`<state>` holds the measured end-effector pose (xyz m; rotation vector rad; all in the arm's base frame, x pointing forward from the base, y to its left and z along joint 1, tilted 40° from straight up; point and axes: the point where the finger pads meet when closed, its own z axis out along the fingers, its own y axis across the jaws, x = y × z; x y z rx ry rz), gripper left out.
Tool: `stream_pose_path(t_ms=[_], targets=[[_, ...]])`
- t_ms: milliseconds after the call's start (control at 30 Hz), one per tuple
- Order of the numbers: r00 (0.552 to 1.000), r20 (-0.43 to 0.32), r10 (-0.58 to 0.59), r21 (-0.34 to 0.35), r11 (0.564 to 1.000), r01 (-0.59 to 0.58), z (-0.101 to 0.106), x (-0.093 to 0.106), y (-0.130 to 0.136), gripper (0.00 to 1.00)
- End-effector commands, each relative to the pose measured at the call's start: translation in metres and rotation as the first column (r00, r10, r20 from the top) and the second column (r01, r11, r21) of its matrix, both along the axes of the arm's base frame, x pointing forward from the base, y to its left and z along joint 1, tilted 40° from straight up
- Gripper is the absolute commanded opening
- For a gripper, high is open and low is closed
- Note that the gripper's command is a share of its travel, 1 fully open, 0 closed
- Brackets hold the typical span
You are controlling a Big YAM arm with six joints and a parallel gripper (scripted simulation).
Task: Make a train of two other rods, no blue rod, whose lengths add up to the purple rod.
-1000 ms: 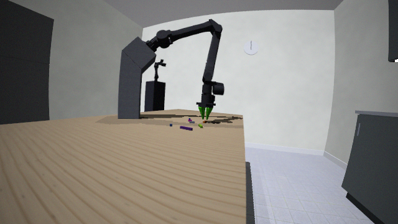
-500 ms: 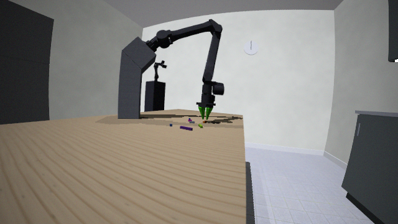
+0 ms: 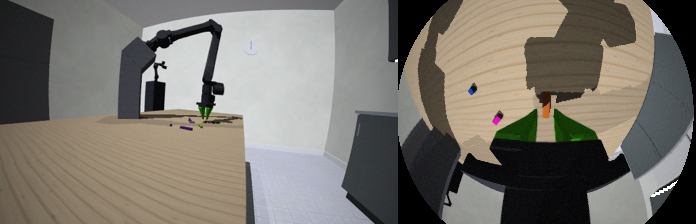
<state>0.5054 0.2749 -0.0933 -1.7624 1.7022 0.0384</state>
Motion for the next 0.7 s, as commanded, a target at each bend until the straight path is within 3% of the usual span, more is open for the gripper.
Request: stream_pose_path(t_ms=[0,667], targets=[[1.000,-0.005,-0.002,-0.005,1.000,0.002,-0.009,-0.003,-0.009,0.24],[1.000,0.005,0.006,0.005,1.000,-0.006,-0.010,0.003,0.008,0.24]])
